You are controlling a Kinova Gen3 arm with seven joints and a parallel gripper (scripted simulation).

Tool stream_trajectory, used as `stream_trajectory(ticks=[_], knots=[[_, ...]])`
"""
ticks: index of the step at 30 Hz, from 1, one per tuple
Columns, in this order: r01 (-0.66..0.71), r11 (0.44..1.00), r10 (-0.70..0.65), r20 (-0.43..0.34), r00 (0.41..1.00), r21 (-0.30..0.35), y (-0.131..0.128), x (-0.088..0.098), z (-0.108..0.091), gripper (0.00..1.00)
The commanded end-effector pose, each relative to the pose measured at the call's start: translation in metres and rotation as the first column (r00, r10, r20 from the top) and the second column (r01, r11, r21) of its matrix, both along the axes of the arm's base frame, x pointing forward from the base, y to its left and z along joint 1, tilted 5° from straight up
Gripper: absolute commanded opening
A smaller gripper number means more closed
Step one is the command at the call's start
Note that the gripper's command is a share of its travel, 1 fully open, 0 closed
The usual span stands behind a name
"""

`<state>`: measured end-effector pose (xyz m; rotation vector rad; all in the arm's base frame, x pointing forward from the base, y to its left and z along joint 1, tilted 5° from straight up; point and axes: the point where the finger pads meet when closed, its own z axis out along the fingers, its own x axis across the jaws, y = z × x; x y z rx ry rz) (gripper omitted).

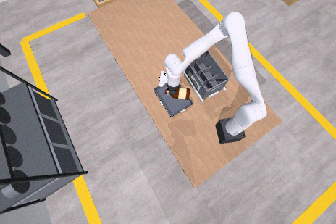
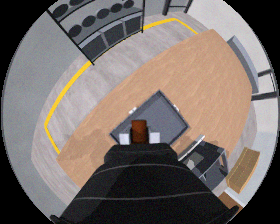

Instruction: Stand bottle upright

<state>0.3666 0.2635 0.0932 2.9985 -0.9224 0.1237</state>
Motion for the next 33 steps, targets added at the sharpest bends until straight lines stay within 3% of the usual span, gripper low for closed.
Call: stream_trajectory(ticks=[1, 33], knots=[[0.027, 1.0, -0.027, -0.001, 1.0, 0.003, 0.0016, -0.0033, 0.0003, 0.0], [0.043, 0.999, -0.043, -0.001, 0.999, 0.005, 0.0017, -0.003, 0.0005, 0.0]])
